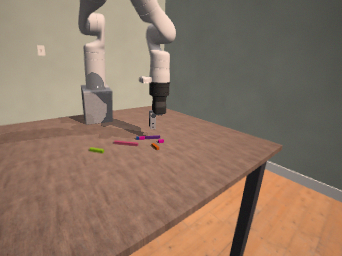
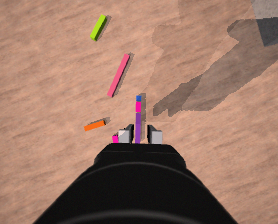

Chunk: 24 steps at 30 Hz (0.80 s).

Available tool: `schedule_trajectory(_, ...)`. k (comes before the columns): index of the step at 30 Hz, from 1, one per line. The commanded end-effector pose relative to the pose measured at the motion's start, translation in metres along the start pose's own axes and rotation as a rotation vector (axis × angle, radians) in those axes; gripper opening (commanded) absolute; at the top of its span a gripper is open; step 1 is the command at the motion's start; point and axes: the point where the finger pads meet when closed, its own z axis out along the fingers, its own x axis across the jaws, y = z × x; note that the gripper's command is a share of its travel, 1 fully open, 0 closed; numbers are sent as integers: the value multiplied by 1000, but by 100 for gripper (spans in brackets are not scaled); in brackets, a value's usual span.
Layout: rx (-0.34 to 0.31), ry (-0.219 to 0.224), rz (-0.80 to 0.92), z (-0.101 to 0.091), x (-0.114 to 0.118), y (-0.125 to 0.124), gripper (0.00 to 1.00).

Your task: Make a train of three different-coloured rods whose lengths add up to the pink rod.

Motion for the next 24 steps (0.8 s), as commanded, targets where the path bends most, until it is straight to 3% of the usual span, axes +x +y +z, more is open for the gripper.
schedule_trajectory(1, -5, -12, 2, -9, -5, 1, 54)
schedule_trajectory(15, -5, -12, 2, -40, -5, 1, 54)
schedule_trajectory(24, -5, -12, 2, -46, -5, 1, 54)
